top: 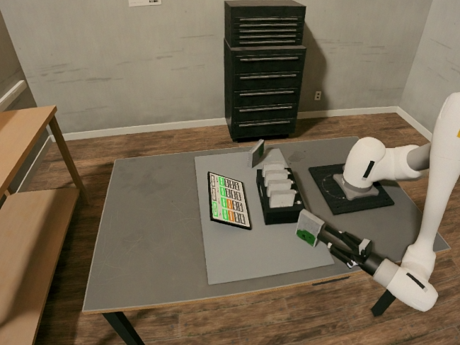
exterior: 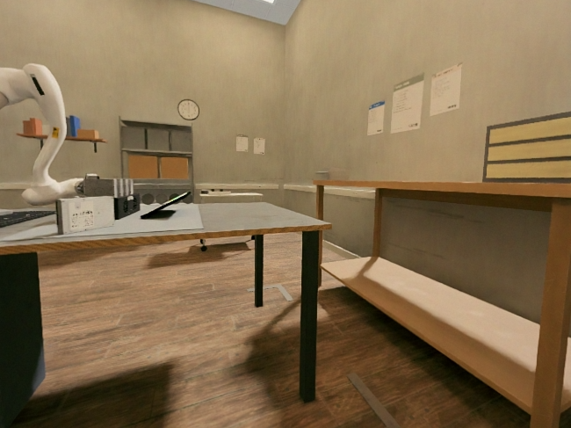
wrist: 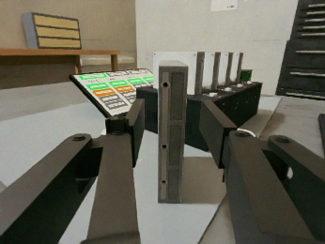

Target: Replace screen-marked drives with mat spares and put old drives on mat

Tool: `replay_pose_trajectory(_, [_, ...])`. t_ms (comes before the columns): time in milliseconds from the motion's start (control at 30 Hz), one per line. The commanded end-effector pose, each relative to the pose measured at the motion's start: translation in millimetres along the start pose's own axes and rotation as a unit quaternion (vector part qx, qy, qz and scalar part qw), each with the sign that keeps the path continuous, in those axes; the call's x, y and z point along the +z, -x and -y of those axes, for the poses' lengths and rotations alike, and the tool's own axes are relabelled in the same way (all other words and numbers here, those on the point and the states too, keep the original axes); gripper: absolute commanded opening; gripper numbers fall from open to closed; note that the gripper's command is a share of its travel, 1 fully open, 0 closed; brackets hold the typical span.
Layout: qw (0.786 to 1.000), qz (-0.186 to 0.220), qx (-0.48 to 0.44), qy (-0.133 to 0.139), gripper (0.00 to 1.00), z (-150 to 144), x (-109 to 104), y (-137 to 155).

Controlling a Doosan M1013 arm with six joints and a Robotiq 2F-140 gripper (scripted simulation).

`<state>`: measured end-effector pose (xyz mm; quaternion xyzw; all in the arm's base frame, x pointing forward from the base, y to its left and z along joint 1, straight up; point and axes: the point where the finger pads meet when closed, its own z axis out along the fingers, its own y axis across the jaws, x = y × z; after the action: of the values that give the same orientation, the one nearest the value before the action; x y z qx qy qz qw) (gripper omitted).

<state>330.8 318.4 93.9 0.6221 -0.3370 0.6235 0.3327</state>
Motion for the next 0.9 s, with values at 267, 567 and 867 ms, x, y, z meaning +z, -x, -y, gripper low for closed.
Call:
replay_pose_trajectory(267, [1.0, 0.0, 0.0, 0.0, 0.4, 0, -19, 0])
replay_pose_trajectory(567, [1.0, 0.0, 0.0, 0.0, 0.4, 0, -26, 0])
replay_pose_trajectory(867, [1.0, 0.0, 0.0, 0.0, 0.4, 0, -27, 0])
